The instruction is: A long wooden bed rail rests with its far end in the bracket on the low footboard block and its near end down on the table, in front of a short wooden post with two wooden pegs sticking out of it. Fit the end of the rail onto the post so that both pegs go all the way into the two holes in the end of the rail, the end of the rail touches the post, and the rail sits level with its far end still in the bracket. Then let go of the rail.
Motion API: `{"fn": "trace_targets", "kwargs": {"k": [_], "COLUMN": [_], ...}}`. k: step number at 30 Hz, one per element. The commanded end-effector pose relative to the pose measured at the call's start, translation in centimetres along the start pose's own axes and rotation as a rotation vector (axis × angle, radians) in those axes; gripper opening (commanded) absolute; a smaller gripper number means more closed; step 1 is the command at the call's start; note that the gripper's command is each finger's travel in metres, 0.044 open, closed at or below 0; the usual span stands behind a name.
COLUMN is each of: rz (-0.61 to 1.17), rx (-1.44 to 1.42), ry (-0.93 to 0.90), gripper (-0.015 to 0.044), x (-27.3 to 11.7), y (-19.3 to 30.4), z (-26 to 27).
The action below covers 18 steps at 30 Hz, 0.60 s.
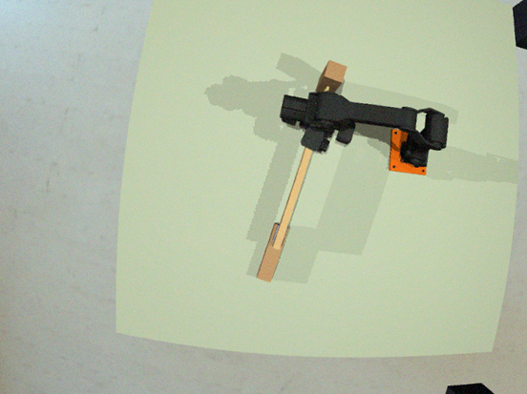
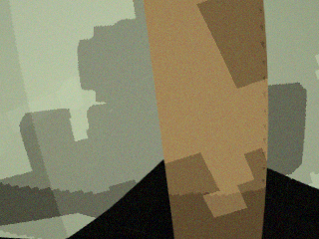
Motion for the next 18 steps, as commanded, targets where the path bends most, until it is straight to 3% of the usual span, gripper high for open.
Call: {"fn": "trace_targets", "kwargs": {"k": [1, 18], "rz": [0.002, 0.002], "rx": [-0.003, -0.003], "ry": [0.009, 0.008], "gripper": [0.0000, 0.0000], "x": [-0.18, -0.17], "y": [0.26, 0.78], "z": [0.06, 0.16]}}
Point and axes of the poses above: the point midway between the two fingers, 35 mm back from their tips, its own x axis out along the fingers, its own z axis across the jaws, y = z × x, the point moved 6 cm from there along -x, back along the fingers, and after that the axes turned 14 degrees about -x, right-handed, at the moved point
